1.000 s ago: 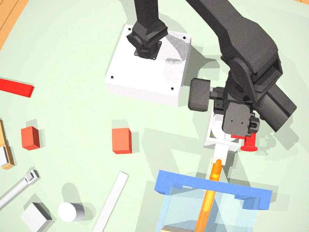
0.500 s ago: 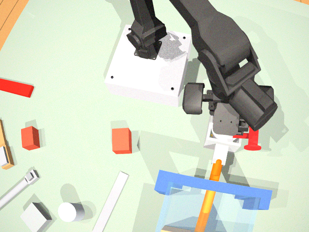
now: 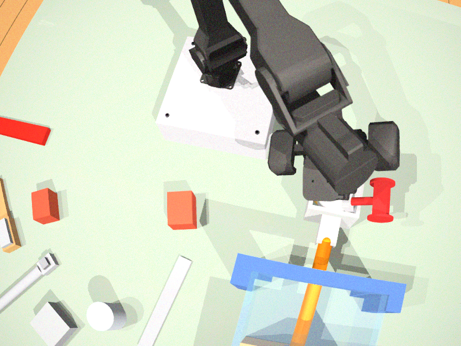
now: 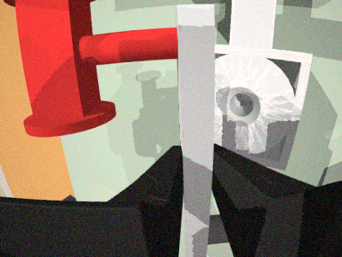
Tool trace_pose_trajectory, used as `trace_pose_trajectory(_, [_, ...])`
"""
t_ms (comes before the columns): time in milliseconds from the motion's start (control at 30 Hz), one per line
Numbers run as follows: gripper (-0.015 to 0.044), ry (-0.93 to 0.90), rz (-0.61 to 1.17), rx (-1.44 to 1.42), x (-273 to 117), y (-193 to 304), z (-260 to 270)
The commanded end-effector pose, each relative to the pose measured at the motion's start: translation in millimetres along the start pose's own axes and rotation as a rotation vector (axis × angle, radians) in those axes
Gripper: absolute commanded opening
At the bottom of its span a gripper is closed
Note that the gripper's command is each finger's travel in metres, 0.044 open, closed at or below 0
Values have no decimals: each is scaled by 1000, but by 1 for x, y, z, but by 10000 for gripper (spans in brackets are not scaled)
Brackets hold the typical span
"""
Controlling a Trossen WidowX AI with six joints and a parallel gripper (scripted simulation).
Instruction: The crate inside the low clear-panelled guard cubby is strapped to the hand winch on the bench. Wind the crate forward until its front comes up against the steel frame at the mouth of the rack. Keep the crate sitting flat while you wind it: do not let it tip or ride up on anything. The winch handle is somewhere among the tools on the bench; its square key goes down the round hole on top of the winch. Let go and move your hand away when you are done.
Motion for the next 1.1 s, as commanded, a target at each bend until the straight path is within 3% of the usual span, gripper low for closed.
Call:
trace_pose_trajectory(0, [0,-72,-22,-13,-3,-1,2])
trace_pose_trajectory(1067, [0,-589,-126,-16,-1,1,-4])
Point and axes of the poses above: the point midway between the two fingers, 35 mm back from their tips, its own x axis out along the fingers, its own z axis across the jaws, y = z × x, the point moved 1 cm from there along -x, back along the fingers, and after that the axes turned 11 degrees about -x, right-handed, at the moved point
